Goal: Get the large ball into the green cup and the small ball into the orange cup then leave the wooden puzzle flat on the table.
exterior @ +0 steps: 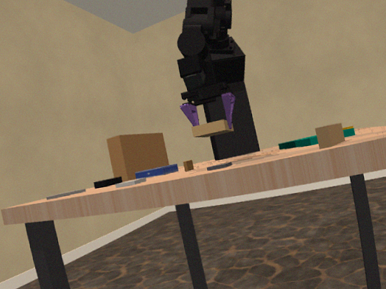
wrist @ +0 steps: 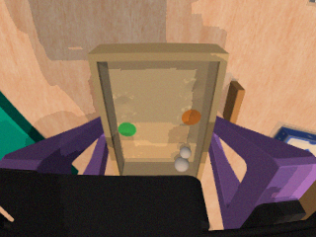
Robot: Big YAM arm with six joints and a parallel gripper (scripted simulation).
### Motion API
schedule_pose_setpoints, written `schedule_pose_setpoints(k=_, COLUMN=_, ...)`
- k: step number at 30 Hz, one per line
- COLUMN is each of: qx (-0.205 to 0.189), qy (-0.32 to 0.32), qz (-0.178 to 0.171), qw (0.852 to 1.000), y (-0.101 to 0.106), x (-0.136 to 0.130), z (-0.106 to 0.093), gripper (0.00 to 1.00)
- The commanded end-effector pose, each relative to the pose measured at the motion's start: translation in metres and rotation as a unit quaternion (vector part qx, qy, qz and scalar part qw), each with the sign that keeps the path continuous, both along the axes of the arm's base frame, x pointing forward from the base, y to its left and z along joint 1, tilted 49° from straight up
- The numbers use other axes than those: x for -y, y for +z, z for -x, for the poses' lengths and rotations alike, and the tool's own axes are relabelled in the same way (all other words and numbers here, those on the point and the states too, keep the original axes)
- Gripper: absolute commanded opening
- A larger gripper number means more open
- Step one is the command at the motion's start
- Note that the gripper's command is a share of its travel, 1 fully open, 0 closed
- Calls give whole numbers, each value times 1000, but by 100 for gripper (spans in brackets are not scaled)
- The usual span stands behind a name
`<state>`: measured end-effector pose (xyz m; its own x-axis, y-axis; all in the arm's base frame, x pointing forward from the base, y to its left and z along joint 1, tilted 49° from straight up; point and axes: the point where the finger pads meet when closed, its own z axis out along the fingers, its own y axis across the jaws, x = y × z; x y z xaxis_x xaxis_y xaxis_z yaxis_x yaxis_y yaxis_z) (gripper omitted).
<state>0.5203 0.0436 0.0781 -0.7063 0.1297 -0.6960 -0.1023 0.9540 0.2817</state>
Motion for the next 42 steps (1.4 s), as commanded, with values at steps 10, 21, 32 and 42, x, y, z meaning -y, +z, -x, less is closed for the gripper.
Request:
schedule_pose_setpoints(k=10, qx=21, qy=-3, qz=-9, qw=1000, y=8, x=0, z=0, gripper=70)
schedule_pose_setpoints(k=21, qx=-8, qy=4, qz=4, qw=1000, y=10, x=6, z=-3, gripper=70)
schedule_pose_setpoints(k=32, qx=18, qy=-2, qz=-4, qw=1000, y=12, x=-3, z=-1, gripper=70)
schedule_pose_setpoints(k=42, qx=13, qy=6, qz=1, qw=1000, y=13, x=-1, z=-2, gripper=70)
